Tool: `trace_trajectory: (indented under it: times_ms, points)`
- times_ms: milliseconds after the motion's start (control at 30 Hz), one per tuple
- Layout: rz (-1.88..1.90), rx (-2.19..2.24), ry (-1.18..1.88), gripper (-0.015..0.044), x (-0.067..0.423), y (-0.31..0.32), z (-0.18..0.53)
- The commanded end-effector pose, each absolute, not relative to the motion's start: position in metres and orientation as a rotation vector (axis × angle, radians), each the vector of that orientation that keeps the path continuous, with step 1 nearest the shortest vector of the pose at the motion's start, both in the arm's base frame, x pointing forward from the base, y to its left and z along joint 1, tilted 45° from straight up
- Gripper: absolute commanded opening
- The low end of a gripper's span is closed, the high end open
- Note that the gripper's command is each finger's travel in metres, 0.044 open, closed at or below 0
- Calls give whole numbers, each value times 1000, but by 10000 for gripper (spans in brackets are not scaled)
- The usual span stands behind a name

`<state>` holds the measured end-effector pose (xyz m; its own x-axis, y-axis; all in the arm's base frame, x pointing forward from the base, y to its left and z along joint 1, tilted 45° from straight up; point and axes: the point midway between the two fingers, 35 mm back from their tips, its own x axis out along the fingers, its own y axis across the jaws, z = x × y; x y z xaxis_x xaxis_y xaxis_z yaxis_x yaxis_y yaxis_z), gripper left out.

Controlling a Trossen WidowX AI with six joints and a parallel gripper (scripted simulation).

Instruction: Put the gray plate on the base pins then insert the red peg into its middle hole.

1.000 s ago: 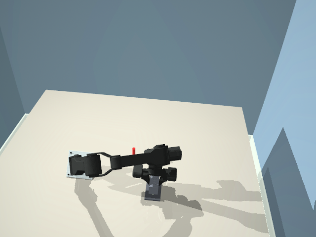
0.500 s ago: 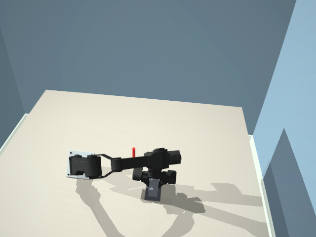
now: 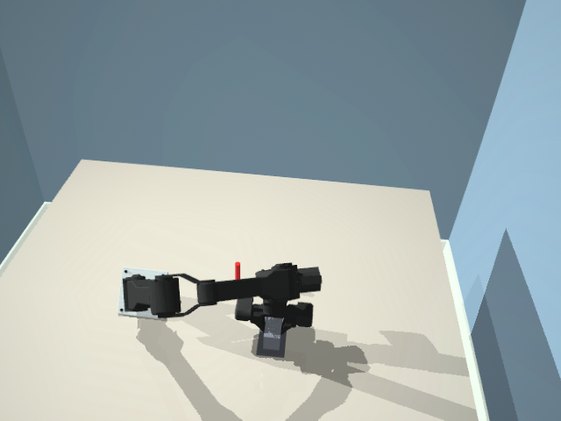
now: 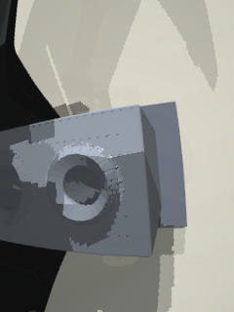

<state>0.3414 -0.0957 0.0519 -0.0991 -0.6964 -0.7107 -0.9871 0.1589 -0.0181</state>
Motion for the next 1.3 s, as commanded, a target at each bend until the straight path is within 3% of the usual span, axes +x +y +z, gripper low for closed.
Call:
trace_trajectory:
  times_ms: [0, 300, 633, 933, 1267]
  points:
    - [646, -1597, 1859, 210, 342, -96, 52]
    - [646, -1597, 1859, 440, 342, -96, 52]
    - [648, -1598, 1859, 440, 342, -94, 54]
    - [733, -1672, 1849, 440, 353, -14, 133]
    - [678, -1640, 1847, 440, 356, -9, 132]
